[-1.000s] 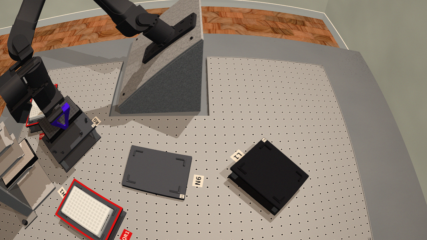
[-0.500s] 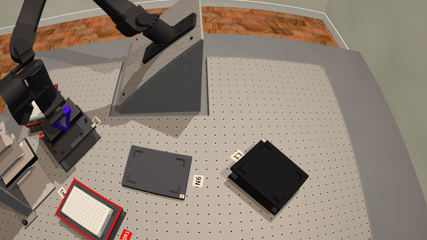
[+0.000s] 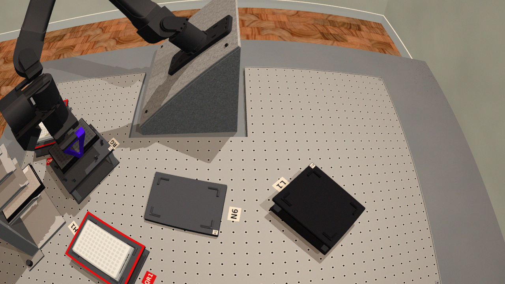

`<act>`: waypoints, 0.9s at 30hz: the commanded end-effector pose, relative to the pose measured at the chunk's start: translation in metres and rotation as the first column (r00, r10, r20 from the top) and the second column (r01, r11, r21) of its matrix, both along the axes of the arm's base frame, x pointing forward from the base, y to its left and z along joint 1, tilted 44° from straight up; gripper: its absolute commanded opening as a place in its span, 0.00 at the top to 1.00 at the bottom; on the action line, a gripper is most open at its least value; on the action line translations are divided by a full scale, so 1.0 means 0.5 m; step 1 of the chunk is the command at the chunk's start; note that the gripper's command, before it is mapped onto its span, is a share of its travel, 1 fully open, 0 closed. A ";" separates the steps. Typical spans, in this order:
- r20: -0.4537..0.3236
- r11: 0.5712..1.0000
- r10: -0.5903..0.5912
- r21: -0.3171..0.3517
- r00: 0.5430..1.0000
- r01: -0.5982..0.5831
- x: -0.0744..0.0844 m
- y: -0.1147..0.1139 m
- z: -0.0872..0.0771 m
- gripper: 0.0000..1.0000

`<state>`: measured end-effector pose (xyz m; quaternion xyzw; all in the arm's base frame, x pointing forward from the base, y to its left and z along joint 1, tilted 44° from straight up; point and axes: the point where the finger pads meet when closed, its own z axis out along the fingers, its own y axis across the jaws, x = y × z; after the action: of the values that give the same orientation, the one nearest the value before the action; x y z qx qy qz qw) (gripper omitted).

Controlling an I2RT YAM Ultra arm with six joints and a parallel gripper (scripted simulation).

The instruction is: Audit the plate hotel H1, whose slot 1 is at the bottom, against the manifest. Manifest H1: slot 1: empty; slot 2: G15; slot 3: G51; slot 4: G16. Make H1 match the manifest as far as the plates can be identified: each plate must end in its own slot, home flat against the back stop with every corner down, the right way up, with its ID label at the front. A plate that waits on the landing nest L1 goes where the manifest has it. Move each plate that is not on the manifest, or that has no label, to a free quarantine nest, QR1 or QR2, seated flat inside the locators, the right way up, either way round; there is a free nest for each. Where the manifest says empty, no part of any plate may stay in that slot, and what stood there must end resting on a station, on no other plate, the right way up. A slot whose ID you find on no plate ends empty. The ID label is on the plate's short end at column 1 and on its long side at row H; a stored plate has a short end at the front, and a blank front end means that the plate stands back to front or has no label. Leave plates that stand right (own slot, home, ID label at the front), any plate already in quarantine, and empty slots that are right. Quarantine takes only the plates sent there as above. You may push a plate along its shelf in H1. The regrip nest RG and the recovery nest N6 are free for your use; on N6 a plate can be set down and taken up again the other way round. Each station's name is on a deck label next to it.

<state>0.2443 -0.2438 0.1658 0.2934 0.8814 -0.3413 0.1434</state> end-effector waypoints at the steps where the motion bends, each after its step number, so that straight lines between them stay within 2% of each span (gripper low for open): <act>1: 0.010 1.000 0.008 -0.007 1.000 -0.008 0.005 -0.001 0.005 0.14; 27: 0.010 1.000 0.008 -0.007 1.000 -0.008 0.007 -0.023 -0.018 0.14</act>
<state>0.2450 -0.2551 0.1538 0.2935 0.8815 -0.3412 0.1429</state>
